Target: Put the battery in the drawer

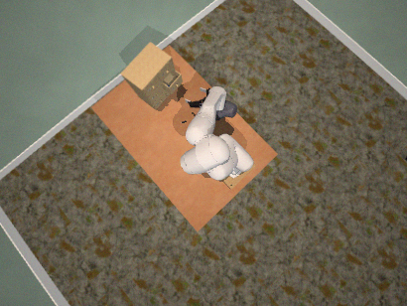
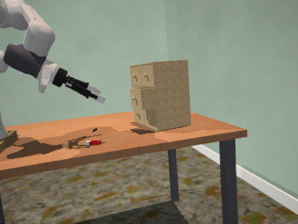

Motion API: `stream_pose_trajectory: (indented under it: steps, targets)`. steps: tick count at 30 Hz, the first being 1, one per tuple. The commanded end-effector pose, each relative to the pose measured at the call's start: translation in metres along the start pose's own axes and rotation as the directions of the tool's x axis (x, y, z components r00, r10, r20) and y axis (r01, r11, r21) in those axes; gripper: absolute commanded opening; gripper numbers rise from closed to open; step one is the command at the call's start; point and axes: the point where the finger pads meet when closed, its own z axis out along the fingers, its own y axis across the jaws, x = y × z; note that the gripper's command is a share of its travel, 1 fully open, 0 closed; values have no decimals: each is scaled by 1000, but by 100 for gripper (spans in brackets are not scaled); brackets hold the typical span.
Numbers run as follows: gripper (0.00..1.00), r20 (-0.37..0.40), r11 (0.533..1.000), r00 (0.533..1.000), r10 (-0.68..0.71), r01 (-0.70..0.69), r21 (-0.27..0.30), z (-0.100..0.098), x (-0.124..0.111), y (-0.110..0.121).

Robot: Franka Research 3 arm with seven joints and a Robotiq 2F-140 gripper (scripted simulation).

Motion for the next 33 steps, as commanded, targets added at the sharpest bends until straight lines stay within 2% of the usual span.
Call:
stream_pose_trajectory:
  steps: [1,10,20,21,33]
  targets:
    - [100,143,978,969,-201,207,-31,8,-6,6]
    - [100,184,978,963,-198,207,-31,13,-5,6]
    - [100,191,978,961,-198,207,-31,13,-5,6]
    - [0,191,978,961,-198,207,-31,13,-5,6]
    - [0,191,978,961,-198,207,-31,13,-5,6]
